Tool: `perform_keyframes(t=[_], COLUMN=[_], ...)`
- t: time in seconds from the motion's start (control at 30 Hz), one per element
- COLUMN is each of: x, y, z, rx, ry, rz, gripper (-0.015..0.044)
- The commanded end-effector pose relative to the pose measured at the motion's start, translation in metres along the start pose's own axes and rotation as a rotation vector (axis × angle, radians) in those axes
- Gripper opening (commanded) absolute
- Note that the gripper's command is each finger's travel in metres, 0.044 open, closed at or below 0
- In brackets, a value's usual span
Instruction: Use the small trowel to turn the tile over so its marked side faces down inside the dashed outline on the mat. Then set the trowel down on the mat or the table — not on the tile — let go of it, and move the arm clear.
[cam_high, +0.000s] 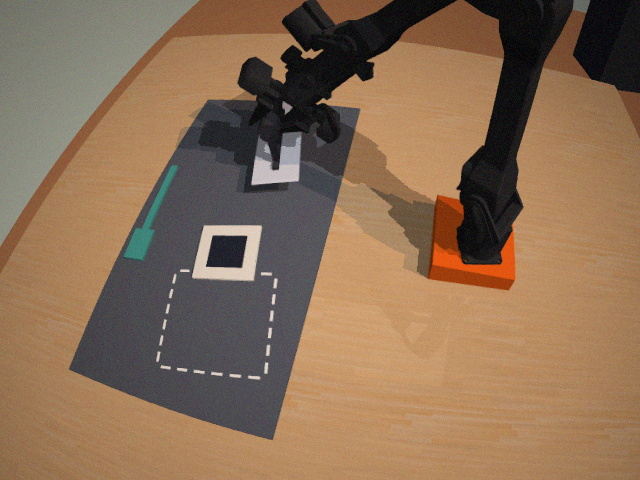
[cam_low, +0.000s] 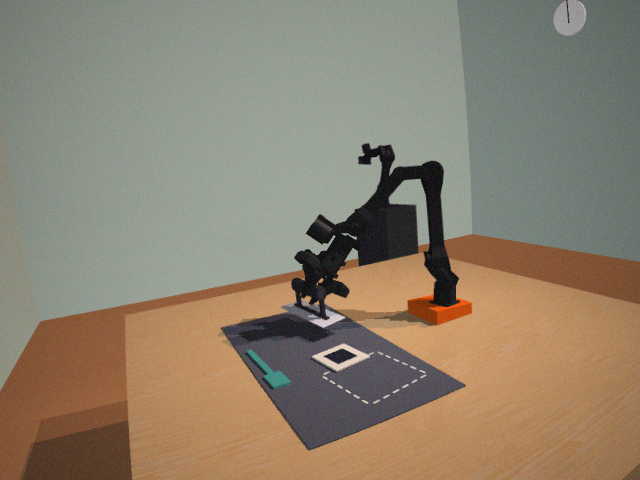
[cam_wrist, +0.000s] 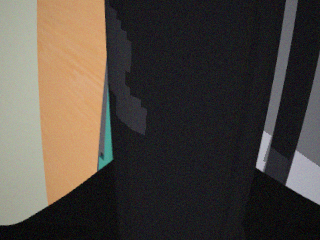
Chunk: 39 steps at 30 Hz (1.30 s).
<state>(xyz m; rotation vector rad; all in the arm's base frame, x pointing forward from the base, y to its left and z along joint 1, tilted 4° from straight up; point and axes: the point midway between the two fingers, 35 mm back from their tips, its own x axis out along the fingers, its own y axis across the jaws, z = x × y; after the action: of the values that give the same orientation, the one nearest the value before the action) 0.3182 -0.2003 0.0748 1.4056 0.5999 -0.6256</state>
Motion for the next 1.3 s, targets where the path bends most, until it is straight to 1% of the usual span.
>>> perform_keyframes(t=[0.0,0.23,0.33,0.57,1.27], x=[0.013,0.037,0.042,0.043,0.064], y=[0.018,0.042,0.047,0.046,0.022], z=[-0.009,-0.033,-0.038,-0.039,-0.048], rx=[-0.013,-0.013,-0.012,-0.012,-0.011], ry=[-0.028,-0.063,-0.070,-0.070,-0.069], rz=[0.019,0.044,0.053,0.053,0.052], gripper=[0.0000,0.0000,0.0000,0.0000,0.0000])
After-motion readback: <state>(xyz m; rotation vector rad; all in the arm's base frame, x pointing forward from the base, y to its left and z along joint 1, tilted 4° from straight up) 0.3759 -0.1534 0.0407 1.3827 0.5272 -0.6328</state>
